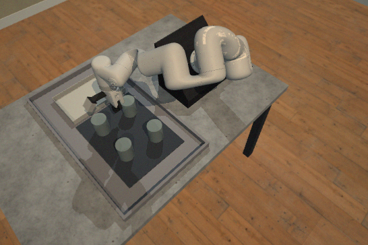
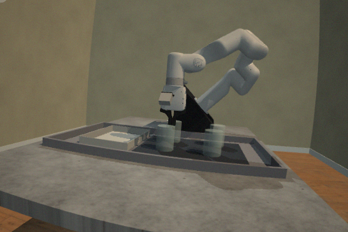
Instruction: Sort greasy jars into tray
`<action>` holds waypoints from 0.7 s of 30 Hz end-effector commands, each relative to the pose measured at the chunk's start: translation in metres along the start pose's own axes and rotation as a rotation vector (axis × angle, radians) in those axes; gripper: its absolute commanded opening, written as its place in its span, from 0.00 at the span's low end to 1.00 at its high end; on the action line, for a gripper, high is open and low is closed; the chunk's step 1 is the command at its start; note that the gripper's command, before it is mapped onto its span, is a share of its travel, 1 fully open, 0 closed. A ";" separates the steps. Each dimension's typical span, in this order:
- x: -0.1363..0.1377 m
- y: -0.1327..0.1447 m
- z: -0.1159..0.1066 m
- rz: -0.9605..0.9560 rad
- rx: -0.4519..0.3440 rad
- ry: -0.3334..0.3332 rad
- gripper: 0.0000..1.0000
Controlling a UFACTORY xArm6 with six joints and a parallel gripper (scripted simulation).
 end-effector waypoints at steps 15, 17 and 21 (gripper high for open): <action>0.000 -0.001 -0.040 -0.001 0.003 0.002 0.00; 0.000 -0.001 -0.055 -0.001 0.003 0.002 0.00; 0.000 -0.001 -0.078 -0.001 0.003 0.002 0.00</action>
Point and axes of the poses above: the point where the finger pads meet when closed, its own z axis out along the fingers, its own x axis across the jaws, y = z × x, the point moved 1 cm from there along -z, back along the fingers, and after that the axes turned 7 degrees about -z, right-handed, at the moved point
